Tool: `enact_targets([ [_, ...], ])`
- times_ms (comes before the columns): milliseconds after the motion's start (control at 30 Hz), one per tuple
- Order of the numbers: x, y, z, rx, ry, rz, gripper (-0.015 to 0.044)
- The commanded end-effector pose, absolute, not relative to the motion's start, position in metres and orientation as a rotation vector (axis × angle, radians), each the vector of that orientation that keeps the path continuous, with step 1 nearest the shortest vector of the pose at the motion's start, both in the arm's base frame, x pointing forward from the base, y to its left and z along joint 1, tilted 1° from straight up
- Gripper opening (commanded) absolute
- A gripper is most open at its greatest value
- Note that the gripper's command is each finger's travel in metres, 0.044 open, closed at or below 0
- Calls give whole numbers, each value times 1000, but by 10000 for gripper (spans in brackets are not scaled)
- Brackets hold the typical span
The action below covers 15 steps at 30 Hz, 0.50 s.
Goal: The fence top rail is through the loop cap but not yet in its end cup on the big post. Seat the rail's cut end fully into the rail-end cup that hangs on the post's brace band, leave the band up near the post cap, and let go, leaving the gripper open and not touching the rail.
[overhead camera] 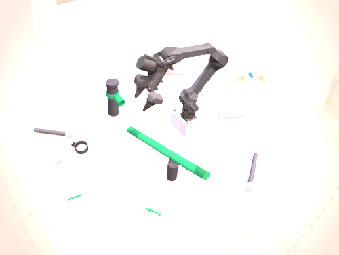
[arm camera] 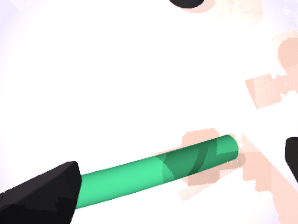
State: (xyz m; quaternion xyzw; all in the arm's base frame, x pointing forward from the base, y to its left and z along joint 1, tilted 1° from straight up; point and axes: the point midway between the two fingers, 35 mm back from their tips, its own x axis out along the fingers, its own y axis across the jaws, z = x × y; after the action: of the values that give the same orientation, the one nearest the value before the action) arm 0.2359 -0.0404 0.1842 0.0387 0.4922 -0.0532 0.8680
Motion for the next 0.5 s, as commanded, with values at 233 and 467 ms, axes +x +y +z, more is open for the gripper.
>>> enact_targets([
  [233, 246, -28, 161, 521, 1148, -373, 440],
  [467, 255, -9, 123, 1003, 1240, -840, 440],
])
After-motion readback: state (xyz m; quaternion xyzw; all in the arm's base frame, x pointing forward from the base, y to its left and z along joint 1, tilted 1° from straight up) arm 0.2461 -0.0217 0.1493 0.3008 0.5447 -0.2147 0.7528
